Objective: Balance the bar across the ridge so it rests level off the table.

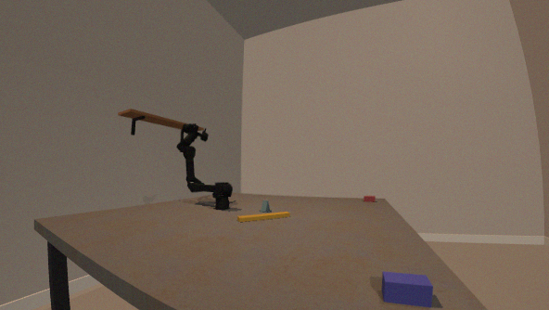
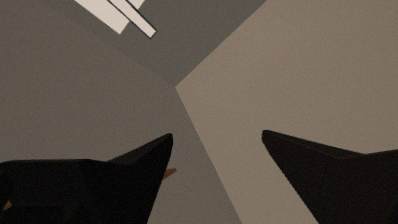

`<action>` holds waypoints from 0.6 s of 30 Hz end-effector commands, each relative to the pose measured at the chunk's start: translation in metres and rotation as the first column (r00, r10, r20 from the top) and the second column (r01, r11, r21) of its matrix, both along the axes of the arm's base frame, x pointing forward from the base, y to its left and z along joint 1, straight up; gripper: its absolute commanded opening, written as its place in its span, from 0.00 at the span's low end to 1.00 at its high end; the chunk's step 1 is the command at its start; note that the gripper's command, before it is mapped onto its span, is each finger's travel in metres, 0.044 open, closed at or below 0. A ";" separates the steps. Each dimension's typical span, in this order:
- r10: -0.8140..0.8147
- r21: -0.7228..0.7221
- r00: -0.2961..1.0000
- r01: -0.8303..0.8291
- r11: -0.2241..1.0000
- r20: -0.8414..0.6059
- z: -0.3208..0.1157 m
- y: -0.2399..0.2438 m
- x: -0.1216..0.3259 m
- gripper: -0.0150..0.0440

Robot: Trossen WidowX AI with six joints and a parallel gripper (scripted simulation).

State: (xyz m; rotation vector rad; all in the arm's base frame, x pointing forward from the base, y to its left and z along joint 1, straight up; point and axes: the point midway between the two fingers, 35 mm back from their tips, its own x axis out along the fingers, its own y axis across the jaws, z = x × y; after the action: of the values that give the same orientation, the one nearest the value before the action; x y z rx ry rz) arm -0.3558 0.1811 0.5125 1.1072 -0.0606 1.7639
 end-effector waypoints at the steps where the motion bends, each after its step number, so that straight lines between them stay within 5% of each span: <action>1: -0.003 0.003 1.000 0.003 1.000 0.003 0.001 0.000 0.001 0.89; 4: -0.050 0.041 0.998 0.048 0.998 0.038 0.008 -0.003 0.009 0.79; 18: -0.369 0.159 0.928 0.372 0.914 -0.051 0.081 -0.035 0.129 0.79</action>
State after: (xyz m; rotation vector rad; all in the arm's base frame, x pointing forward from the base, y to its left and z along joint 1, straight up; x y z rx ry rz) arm -0.2589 0.1555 0.5788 1.1278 -0.3533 1.5056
